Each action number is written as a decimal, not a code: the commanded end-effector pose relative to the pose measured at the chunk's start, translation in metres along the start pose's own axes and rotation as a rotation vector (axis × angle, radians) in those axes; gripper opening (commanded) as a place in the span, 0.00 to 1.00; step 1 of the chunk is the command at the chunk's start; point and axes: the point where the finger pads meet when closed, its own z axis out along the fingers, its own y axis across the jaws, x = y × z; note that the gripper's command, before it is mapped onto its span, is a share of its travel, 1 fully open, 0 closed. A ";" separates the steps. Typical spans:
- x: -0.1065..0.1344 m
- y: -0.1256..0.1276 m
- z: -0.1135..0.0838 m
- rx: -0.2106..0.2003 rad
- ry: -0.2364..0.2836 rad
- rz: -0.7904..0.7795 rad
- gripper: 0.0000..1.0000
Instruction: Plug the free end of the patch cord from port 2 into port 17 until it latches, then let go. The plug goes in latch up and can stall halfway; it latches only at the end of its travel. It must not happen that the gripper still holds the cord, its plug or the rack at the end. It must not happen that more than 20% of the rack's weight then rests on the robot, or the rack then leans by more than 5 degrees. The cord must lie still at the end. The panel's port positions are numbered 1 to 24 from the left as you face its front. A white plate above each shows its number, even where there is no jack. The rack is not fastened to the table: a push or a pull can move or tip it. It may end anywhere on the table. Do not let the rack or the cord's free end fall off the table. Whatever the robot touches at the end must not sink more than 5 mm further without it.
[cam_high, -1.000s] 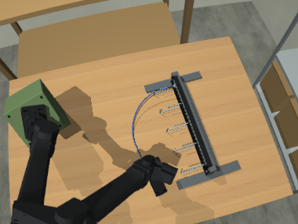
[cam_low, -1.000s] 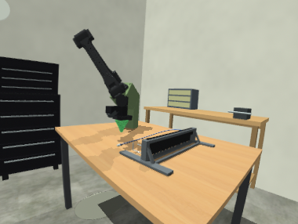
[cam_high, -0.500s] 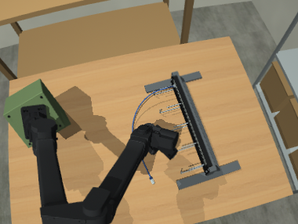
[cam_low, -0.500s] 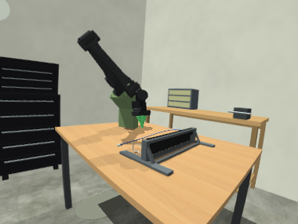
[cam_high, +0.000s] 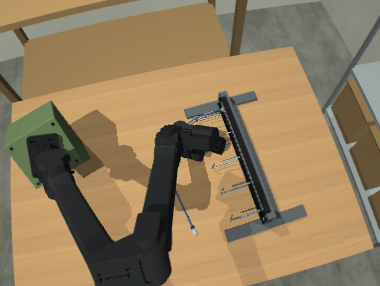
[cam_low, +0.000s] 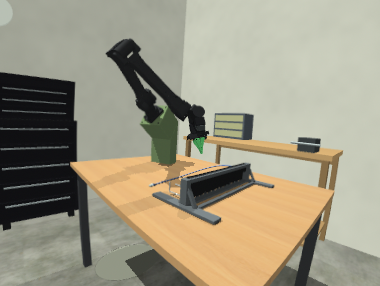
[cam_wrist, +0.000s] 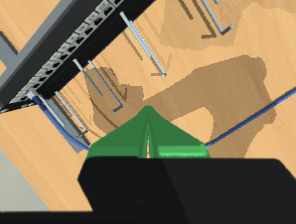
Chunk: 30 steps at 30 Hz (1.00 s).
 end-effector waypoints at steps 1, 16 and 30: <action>0.006 0.014 -0.006 -0.021 -0.016 -0.108 0.00; 0.046 0.107 -0.075 -0.129 -0.227 -0.535 0.00; 0.055 0.126 -0.088 -0.137 -0.287 -0.646 0.00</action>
